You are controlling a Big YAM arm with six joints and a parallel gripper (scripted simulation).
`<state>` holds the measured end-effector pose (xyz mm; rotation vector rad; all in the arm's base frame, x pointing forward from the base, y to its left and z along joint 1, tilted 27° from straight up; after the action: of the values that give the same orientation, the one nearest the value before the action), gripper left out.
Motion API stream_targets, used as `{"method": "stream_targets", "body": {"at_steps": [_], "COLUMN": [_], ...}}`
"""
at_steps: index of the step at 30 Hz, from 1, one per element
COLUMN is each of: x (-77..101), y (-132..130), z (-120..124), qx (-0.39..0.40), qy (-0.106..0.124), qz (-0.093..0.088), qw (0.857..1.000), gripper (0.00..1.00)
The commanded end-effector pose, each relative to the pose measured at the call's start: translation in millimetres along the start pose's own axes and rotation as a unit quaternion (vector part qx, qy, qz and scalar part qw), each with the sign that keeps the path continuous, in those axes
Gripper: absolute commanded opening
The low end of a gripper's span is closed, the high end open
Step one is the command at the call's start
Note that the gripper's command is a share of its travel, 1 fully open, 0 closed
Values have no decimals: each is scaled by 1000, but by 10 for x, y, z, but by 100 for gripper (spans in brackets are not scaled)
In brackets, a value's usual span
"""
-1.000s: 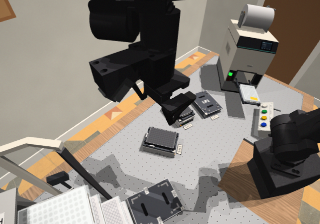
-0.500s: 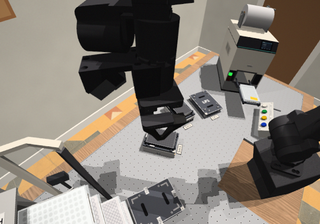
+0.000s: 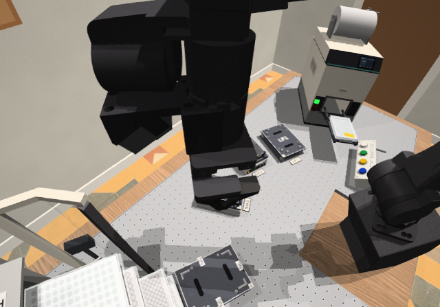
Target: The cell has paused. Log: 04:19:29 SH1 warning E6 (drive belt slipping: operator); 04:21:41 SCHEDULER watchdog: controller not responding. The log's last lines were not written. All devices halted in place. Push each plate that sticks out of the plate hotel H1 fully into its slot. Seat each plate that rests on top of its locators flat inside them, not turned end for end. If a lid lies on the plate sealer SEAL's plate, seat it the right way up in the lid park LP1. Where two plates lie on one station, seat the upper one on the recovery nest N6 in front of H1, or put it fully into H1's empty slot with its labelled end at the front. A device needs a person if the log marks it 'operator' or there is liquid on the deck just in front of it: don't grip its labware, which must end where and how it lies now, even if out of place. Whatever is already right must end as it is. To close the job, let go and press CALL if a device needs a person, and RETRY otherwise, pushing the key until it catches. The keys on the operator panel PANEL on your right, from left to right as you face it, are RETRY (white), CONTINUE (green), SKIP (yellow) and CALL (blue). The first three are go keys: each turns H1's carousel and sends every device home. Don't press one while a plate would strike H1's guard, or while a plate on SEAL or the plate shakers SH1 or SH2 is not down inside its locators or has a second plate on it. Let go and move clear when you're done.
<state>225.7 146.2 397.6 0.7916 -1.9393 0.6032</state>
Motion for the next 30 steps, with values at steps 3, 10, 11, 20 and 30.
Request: {"method": "stream_targets", "body": {"at_steps": [3,10,11,20,30], "x": [64,44,41,31,51], "y": [147,342,375,637,685], "z": [-17,-52,-57,-165,-5], "qx": [7,7,7,7,28], "qy": [-16,-13,-12,-7,-108], "qz": [3,1,0,-1,-3], "qw": [1000,1000,1000,1000,994], "gripper": [100,100,100,100,100]}}
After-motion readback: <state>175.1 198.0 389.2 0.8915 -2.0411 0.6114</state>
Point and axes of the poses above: the point where the finger pads meet when closed, its own x axis back along the fingers, its own y axis across the jaws, z = x × y, the point moved 6 cm from there along x, back along the fingers, and after that the axes turned 5 degrees about x, right-handed, at the moved point
